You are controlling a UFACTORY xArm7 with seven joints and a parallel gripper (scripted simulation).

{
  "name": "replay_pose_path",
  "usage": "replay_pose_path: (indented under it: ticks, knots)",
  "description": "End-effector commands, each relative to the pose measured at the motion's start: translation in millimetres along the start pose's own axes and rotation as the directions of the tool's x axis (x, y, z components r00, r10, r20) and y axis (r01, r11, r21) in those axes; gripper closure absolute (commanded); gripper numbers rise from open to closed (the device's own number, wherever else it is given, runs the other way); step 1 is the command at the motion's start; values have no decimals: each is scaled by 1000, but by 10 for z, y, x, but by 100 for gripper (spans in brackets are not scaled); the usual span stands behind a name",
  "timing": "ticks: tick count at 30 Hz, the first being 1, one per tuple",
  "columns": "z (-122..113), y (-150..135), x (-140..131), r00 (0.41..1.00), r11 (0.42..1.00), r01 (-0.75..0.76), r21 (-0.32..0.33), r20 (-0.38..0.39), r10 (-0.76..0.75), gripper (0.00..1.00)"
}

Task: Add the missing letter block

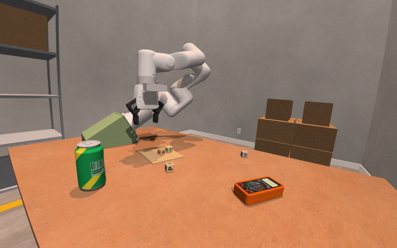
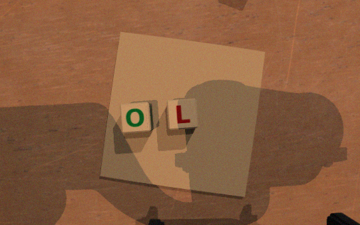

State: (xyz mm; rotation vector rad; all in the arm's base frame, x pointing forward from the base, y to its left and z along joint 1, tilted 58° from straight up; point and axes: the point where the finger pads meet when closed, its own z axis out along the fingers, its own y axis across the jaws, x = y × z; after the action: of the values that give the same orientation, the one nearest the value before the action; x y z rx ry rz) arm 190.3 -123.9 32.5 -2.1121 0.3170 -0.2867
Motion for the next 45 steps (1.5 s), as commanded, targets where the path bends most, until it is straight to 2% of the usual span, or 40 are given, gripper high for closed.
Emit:
replay_pose_path:
  ticks: [1, 39, 41, 43, 45]
  knots:
    - [-14, 9, 6, 1000, 1000, 0, -3, -3, 0, 0]
    - [-16, 14, 14, 1000, 1000, 0, -3, -2, 0, 0]
    - [-50, 105, 169, 1000, 1000, -3, -9, 0, 3, 0]
    - [-84, 304, 544, 1000, 1000, -7, -16, 3, 7, 0]
    - [-84, 344, 626, 1000, 1000, -7, -16, 3, 7, 0]
